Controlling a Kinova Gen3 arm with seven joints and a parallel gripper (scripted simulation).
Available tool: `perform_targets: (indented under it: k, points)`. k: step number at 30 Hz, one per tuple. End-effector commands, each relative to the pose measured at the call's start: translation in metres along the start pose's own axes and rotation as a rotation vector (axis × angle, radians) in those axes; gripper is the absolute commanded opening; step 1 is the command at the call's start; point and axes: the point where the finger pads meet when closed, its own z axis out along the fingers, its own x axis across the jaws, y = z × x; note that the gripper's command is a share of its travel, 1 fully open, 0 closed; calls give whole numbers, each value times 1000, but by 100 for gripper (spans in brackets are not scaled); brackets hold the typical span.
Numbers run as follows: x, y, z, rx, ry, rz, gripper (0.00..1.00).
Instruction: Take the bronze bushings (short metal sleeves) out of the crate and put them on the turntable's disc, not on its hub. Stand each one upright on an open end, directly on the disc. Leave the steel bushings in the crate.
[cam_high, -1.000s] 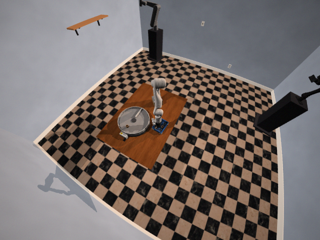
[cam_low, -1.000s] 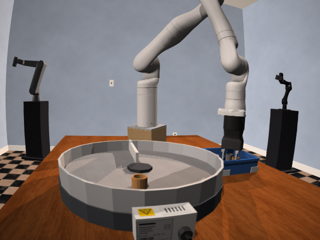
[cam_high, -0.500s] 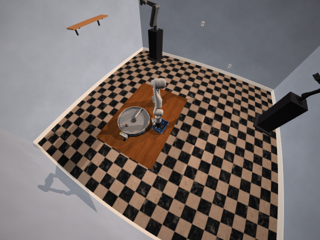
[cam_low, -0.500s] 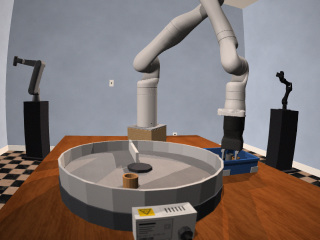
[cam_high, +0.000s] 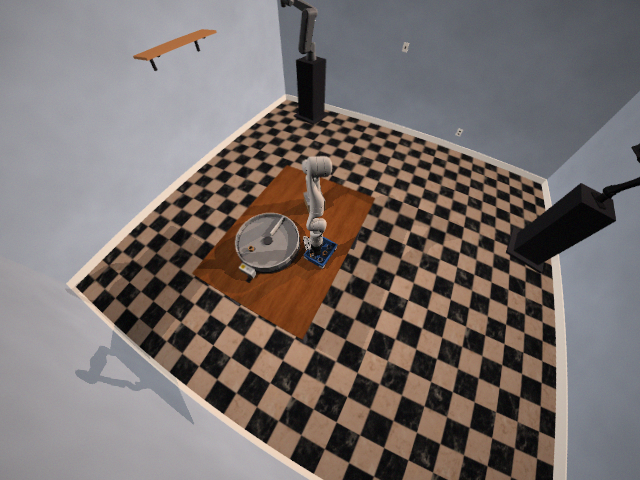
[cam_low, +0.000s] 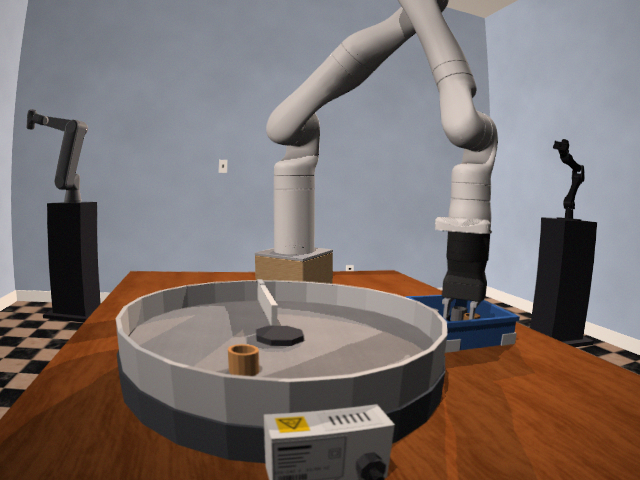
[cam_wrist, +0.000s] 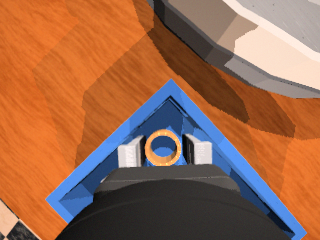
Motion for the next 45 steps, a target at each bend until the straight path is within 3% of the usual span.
perform_targets:
  k: [1, 3, 4, 45]
  points:
    - [-1, 0, -1, 0, -2, 0, 76]
    - [-1, 0, -1, 0, -2, 0, 76]
    - [-1, 0, -1, 0, -2, 0, 0]
    - [-1, 0, -1, 0, -2, 0, 0]
